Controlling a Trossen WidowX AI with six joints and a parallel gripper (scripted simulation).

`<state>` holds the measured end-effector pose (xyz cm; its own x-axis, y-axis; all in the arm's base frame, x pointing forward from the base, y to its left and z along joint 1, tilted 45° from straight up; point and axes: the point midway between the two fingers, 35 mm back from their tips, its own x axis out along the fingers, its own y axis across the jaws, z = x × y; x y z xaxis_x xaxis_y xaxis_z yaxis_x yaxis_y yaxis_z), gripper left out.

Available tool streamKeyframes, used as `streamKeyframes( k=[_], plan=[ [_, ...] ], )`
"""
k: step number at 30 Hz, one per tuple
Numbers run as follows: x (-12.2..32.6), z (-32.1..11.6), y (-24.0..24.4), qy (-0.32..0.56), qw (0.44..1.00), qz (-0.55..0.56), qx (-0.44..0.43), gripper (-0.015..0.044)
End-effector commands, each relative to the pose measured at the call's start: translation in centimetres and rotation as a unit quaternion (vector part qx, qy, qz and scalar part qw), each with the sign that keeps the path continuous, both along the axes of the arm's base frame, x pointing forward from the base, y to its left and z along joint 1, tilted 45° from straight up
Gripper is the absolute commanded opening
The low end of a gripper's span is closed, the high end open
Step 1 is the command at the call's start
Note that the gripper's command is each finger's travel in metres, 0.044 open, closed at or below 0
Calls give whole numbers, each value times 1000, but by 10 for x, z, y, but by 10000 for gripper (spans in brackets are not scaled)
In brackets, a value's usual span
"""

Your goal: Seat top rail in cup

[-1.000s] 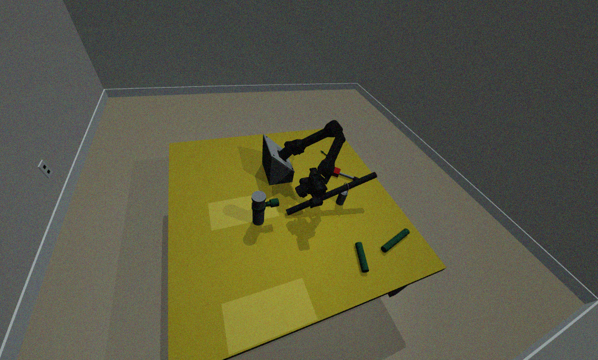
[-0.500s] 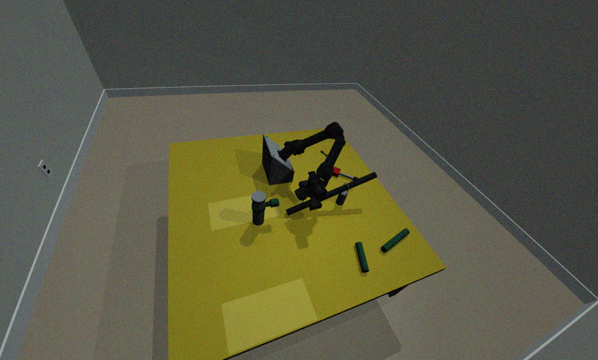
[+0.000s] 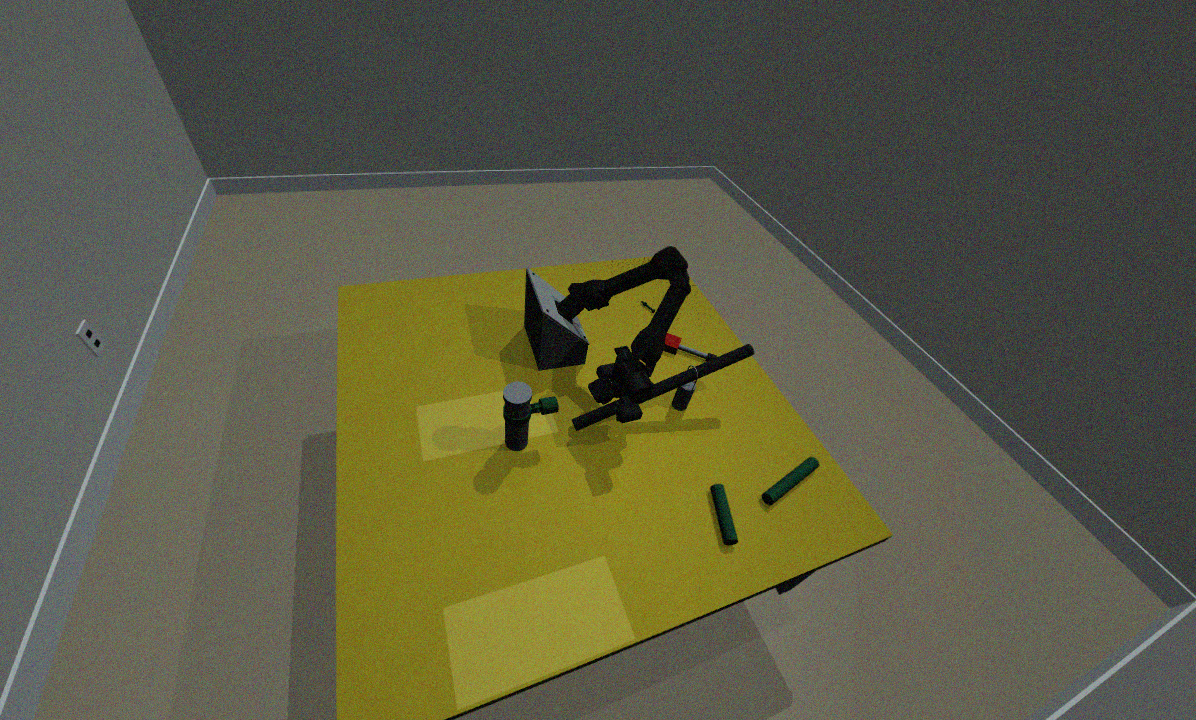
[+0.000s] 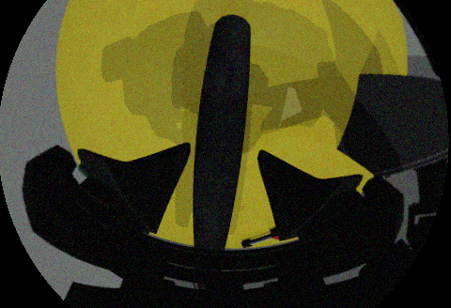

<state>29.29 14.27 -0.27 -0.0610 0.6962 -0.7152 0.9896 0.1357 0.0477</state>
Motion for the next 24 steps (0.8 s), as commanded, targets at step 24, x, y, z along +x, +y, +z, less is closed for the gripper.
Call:
streamKeyframes(
  k=[24],
  plan=[
    [8,10,-23,-11,999,-1,-44,0]
  ],
)
